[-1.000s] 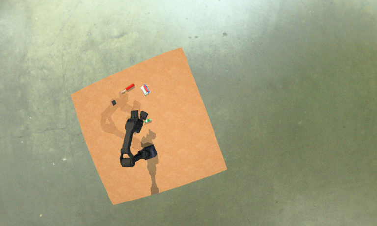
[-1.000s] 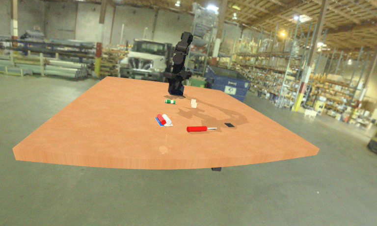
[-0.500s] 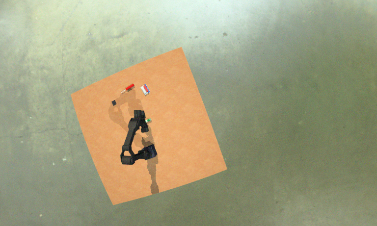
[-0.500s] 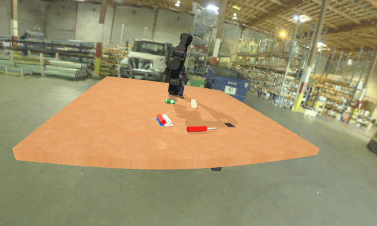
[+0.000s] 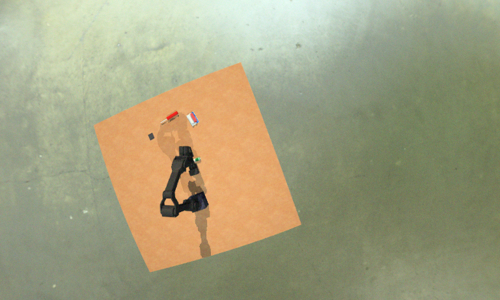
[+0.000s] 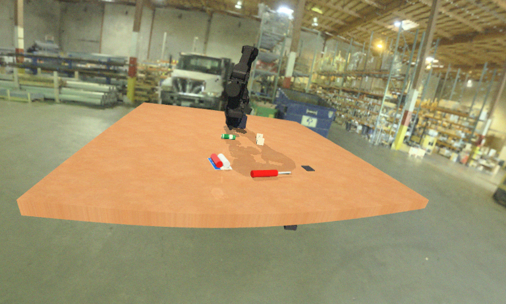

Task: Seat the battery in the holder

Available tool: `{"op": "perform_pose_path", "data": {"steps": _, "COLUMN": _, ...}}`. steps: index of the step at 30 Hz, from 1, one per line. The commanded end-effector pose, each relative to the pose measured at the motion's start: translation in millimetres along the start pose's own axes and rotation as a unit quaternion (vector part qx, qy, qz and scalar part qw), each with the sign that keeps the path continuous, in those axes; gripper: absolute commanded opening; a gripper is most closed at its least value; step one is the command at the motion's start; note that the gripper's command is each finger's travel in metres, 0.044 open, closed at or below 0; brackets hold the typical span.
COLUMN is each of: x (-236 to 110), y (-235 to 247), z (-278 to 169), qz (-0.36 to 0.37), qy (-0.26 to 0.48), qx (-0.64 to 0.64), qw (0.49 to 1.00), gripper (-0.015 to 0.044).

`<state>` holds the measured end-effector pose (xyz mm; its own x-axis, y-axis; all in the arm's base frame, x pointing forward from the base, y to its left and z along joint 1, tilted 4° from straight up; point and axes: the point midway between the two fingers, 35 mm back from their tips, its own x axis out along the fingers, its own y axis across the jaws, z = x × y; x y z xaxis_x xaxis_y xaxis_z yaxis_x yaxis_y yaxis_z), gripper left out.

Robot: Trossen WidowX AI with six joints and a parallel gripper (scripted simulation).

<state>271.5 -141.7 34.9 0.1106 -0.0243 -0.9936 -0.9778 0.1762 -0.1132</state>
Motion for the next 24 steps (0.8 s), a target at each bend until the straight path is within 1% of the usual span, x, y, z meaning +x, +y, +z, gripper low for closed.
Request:
{"op": "perform_pose_path", "data": {"steps": 1, "x": 10.4, "y": 1.9, "z": 1.2, "qz": 0.006, "qy": -0.004, "qx": -0.004, "qw": 1.0, "gripper": 0.0234}}
{"op": "perform_pose_path", "data": {"steps": 24, "x": 47.3, "y": 3.4, "z": 1.9, "qz": 0.006, "qy": -0.005, "qx": -0.004, "qw": 1.0, "gripper": 0.0234}}
